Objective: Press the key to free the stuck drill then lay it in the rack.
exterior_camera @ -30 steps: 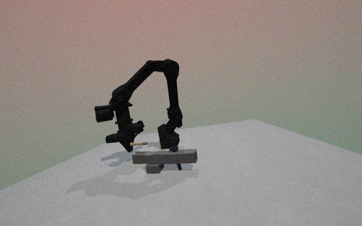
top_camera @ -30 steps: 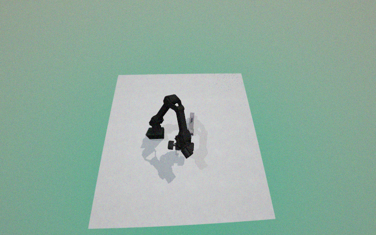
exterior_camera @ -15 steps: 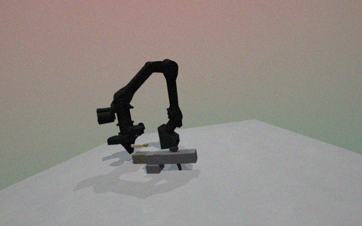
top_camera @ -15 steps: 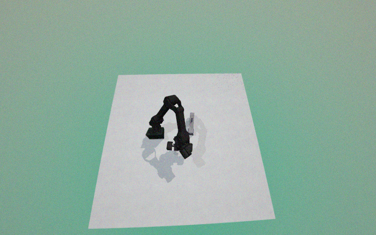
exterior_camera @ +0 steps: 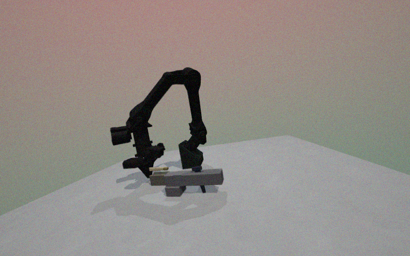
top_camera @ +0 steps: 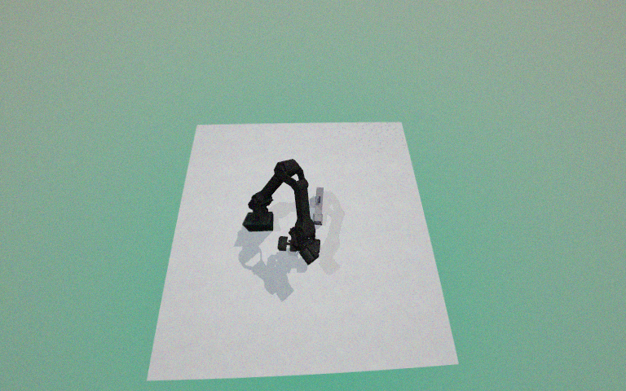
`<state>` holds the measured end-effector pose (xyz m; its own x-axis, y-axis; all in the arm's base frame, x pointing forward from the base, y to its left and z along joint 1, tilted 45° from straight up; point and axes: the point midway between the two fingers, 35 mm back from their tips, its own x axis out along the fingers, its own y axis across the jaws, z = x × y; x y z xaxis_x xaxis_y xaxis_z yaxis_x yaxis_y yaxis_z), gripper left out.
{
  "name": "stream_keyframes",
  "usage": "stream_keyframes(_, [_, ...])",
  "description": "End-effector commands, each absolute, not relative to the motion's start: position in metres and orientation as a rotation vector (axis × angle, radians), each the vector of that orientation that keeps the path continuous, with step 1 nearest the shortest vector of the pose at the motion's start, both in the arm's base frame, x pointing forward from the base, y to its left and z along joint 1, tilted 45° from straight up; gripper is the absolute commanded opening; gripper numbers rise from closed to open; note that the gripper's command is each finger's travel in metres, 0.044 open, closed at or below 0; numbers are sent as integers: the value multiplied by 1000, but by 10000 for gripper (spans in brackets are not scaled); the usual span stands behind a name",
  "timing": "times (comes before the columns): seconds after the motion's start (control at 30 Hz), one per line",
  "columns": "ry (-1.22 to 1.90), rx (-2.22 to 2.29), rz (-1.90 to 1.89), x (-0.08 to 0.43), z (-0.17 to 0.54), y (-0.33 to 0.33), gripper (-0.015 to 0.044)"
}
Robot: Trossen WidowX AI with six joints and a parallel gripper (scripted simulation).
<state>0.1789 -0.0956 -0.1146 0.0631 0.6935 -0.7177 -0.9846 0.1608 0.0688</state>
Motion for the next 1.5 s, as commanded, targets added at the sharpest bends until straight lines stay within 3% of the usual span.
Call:
stream_keyframes(0.0, [709, -506, 1349, 179, -118, -92, 0])
stream_keyframes(0.5, [708, -506, 1349, 181, -129, -80, 0])
stream_keyframes(1.07, [709, -510, 1353, 181, -127, -84, 440])
stream_keyframes(1.47, [711, -507, 1349, 176, -92, -115, 440])
